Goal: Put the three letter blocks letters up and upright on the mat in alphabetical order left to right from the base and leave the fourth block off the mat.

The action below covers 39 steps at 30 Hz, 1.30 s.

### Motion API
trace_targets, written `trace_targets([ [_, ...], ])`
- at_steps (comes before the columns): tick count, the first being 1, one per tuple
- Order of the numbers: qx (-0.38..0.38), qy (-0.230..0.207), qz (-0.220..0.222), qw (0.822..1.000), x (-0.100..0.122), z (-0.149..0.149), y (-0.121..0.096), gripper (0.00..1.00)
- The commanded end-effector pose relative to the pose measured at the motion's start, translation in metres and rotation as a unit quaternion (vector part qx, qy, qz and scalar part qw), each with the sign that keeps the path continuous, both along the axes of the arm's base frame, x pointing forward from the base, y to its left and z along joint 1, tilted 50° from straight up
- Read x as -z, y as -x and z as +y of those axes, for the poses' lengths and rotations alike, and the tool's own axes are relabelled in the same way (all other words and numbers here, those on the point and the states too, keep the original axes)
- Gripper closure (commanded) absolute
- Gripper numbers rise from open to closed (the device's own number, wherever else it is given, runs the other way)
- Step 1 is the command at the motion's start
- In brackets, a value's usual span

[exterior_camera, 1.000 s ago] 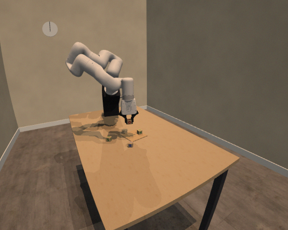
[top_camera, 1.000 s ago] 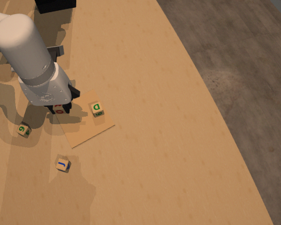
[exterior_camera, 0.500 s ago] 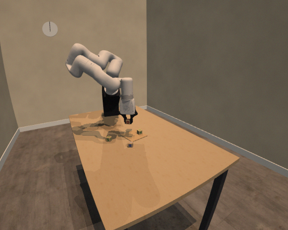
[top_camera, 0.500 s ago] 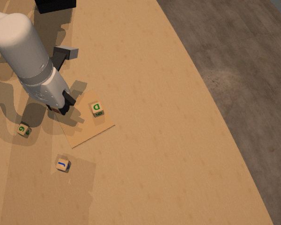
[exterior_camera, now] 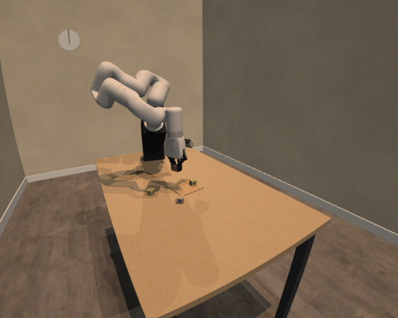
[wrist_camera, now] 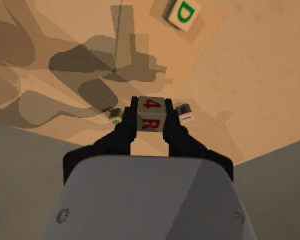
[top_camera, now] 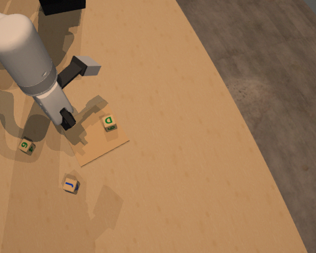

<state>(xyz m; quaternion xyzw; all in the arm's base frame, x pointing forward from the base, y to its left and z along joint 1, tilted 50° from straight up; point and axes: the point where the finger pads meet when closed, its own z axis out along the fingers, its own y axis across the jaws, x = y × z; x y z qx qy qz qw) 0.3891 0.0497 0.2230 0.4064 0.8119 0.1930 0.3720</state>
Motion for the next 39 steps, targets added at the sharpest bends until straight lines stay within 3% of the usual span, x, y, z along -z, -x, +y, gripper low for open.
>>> trace_targets([
  [1,0.047,-0.051,-0.003,0.998,0.0000,-0.0012,0.0008,0.73],
  [8,0.109,-0.123,-0.001,0.986,0.0009,-0.0031,0.0019,0.73],
  [13,0.130,-0.149,-0.001,0.980,0.0013,-0.0038,0.0023,0.73],
  [39,0.135,-0.155,-0.001,0.979,0.0022,-0.0040,0.0013,0.73],
])
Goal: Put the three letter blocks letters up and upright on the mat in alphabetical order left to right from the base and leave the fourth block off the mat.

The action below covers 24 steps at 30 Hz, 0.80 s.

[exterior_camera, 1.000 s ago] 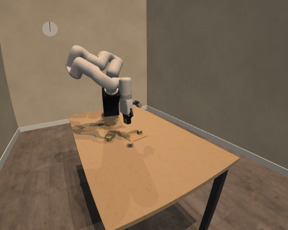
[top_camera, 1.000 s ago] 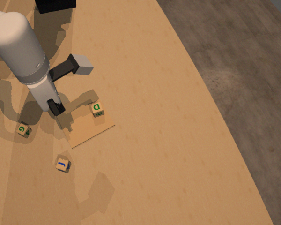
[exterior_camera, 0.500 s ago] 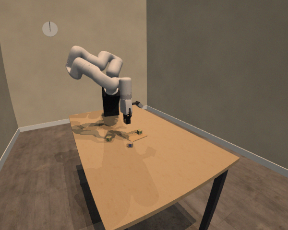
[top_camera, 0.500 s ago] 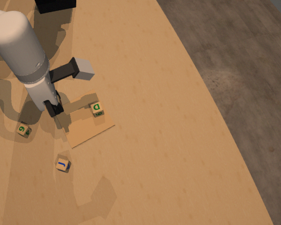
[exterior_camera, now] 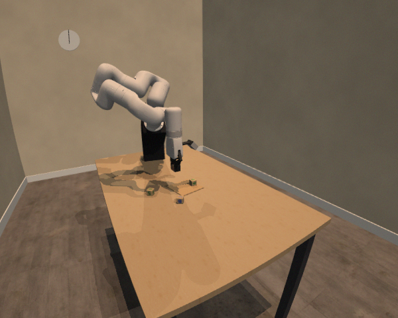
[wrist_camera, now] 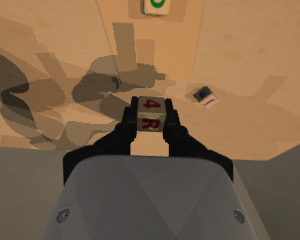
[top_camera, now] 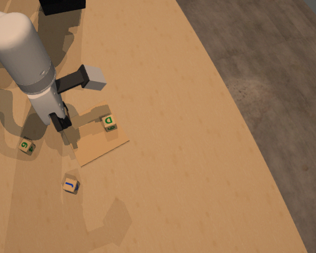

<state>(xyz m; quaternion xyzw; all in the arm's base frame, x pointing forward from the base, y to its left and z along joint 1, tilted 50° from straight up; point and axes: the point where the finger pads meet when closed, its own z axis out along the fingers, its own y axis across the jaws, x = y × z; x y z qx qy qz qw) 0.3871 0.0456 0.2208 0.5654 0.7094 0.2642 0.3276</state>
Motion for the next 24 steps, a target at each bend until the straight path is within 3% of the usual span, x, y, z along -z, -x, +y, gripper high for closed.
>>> trace_targets([
  [1,0.000,0.000,-0.001,1.000,0.000,0.000,-0.001,0.73],
  [10,0.000,0.000,-0.001,1.000,0.007,0.000,-0.008,0.73],
  [24,0.000,0.000,-0.001,1.000,0.031,0.000,-0.036,0.73],
])
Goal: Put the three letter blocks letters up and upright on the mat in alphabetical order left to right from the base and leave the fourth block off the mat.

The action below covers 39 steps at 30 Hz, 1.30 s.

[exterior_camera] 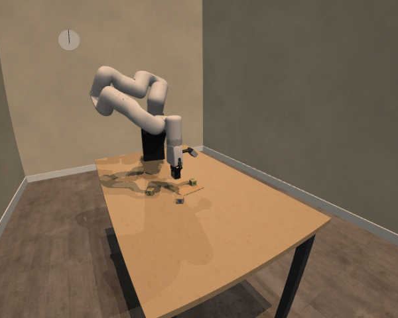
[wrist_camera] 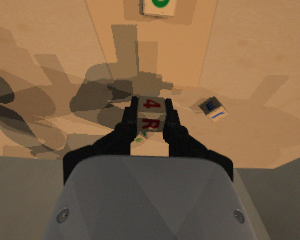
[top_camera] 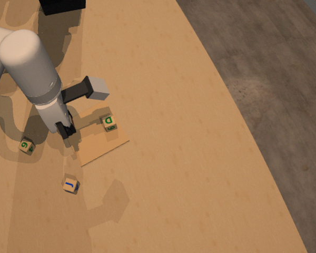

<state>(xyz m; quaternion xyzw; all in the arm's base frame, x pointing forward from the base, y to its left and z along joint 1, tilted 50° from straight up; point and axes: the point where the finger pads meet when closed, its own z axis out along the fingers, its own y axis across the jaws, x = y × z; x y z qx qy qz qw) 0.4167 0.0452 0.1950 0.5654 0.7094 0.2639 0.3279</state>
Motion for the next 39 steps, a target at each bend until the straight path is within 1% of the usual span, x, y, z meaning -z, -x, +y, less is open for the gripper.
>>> trace_targets([
  [1,0.000,0.000,-0.001,1.000,0.007,0.001,-0.009,0.73],
  [3,0.000,0.000,-0.001,1.000,0.007,0.001,-0.009,0.73],
  [18,0.000,0.000,-0.001,1.000,0.033,0.001,-0.040,0.73],
  [26,0.000,0.000,-0.001,1.000,0.037,0.001,-0.044,0.73],
  [39,0.000,0.000,-0.001,1.000,0.037,0.001,-0.045,0.73],
])
